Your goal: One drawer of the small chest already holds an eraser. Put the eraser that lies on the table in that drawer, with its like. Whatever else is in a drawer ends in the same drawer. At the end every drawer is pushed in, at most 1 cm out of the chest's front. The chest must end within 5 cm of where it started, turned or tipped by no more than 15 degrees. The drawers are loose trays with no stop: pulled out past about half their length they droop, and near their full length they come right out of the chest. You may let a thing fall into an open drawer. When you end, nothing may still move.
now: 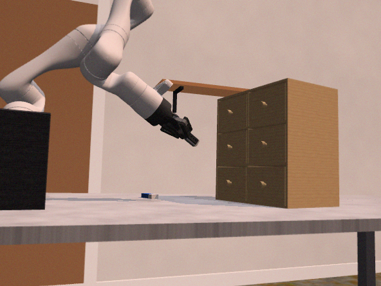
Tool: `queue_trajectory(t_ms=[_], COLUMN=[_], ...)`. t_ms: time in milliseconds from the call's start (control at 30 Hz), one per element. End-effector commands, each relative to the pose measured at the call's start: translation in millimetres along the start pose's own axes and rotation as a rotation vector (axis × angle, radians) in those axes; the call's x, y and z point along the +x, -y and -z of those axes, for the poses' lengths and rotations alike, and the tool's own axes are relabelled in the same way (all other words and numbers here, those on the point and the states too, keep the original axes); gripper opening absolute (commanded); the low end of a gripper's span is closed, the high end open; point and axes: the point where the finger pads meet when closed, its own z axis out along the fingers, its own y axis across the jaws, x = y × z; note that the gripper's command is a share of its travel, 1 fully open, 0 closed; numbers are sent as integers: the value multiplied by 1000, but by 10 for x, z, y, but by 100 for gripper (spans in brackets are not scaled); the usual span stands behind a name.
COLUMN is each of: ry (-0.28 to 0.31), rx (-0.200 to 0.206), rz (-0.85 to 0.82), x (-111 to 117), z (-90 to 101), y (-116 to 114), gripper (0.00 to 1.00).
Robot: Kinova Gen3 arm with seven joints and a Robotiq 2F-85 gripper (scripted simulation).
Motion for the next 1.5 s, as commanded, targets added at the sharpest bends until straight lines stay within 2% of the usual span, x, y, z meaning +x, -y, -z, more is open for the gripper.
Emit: queue_trajectory(t_ms=[0, 100, 467, 967, 1000, 1467], ry=[-53, -68, -190, -212, -212, -213], rx=[-6, -7, -10, -11, -10, -10], rz=[-23, -23, -19, -18, -18, -16], x=[-122, -127, -165, -210, -210, -202], z=[-42, -56, -180, -220, -220, -219], y=[-45, -47, -59, -60, -60, -58], gripper=[0, 0, 0, 0, 33, 33])
